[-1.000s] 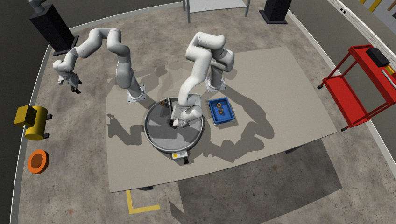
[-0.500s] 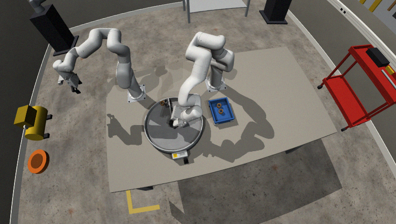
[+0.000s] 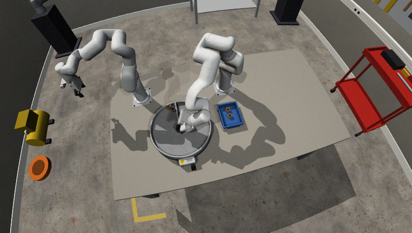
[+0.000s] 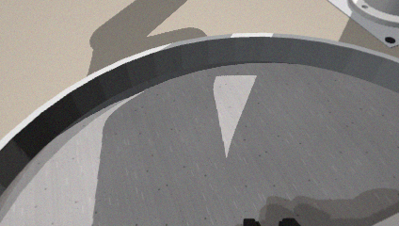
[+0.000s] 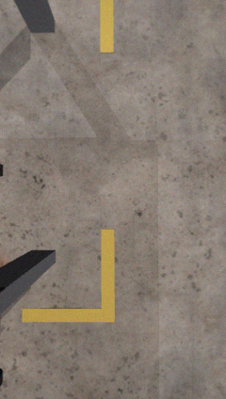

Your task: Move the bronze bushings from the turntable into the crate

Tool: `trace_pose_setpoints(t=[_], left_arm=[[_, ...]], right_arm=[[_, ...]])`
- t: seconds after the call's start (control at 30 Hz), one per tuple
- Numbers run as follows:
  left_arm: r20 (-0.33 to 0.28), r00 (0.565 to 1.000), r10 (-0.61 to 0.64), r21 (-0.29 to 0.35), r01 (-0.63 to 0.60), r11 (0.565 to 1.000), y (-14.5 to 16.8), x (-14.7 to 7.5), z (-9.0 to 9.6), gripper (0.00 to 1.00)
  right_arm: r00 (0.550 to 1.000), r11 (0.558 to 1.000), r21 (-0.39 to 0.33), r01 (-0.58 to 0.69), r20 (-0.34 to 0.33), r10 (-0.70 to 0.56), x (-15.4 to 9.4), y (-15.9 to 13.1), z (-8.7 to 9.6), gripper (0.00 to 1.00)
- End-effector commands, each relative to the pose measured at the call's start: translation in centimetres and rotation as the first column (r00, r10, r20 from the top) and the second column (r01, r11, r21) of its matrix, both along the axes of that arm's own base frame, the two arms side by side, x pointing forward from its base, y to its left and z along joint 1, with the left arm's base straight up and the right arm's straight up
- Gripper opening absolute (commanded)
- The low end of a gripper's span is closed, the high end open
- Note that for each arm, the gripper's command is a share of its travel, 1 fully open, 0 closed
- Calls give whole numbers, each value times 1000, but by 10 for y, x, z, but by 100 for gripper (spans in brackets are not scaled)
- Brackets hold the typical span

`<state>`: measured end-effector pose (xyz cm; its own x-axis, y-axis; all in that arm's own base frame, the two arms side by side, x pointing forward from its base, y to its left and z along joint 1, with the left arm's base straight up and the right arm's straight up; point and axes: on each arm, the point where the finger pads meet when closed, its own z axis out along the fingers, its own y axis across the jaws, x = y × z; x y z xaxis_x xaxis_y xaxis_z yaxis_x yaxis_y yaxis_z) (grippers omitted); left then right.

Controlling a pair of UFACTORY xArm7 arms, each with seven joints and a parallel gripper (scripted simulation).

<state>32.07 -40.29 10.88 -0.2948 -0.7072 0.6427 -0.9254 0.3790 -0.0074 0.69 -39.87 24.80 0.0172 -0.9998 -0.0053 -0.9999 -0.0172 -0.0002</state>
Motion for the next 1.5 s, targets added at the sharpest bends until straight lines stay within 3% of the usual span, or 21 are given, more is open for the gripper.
trace_pose_setpoints(t=[0.0,0.23,1.47], left_arm=[[4,1000,0,-3,0,1000,-1,1,15,13],[4,1000,0,-3,0,1000,-1,1,31,13],[4,1000,0,-3,0,1000,-1,1,31,13]], right_arm=[[1000,1000,-5,0,0,0,0,-1,2,100],[1000,1000,-5,0,0,0,0,-1,2,100],[1000,1000,-5,0,0,0,0,-1,2,100]])
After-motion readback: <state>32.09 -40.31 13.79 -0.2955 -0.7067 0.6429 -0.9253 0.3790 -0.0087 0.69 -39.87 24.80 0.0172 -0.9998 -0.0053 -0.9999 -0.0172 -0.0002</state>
